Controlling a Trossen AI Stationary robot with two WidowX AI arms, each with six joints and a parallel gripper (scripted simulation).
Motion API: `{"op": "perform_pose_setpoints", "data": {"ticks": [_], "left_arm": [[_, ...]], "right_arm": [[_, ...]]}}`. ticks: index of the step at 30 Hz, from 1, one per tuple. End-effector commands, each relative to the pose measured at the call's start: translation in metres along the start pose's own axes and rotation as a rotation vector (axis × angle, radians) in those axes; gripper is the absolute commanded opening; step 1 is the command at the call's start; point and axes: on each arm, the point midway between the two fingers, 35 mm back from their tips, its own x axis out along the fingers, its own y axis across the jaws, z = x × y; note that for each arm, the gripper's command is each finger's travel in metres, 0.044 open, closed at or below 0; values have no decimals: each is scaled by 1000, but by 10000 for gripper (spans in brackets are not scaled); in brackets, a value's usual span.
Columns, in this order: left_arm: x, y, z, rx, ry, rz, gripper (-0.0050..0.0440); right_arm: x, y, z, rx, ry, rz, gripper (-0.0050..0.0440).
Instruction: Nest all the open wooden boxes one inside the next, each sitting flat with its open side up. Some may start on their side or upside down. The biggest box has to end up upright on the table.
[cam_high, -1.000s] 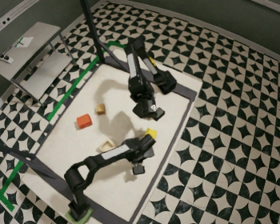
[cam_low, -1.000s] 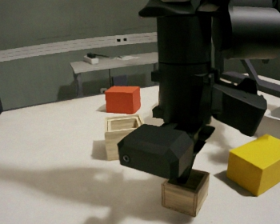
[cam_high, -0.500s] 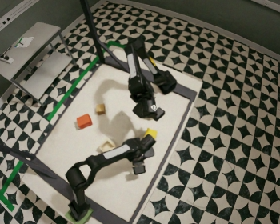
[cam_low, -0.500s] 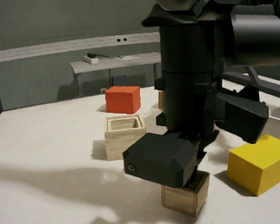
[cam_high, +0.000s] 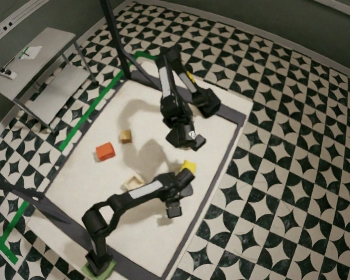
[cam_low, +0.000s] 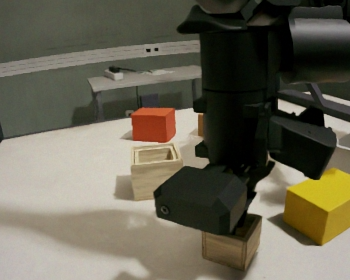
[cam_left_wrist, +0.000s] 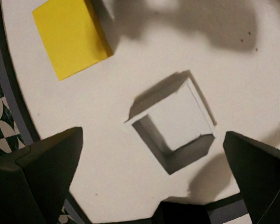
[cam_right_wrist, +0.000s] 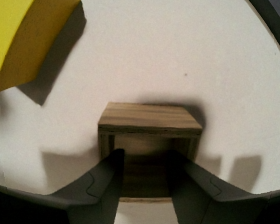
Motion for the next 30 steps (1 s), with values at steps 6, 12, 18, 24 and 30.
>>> {"op": "perform_pose_setpoints", "data": {"ticks": [6, 12, 18, 24, 30], "left_arm": [[-3, 1, 3, 14, -3, 9, 400], [-3, 1, 3, 14, -3, 9, 400], [-3, 1, 3, 14, -3, 9, 400], [-3, 1, 3, 14, -3, 9, 400], [-3, 1, 3, 14, -3, 9, 400]], "right_arm": [[-24, 8, 7, -13, -44, 29, 194], [-57, 7, 6, -14, -44, 29, 194], [-77, 6, 4, -14, -45, 28, 194], [-68, 6, 0, -8, -32, 18, 194], [-67, 21, -17, -7, -29, 16, 194]]}}
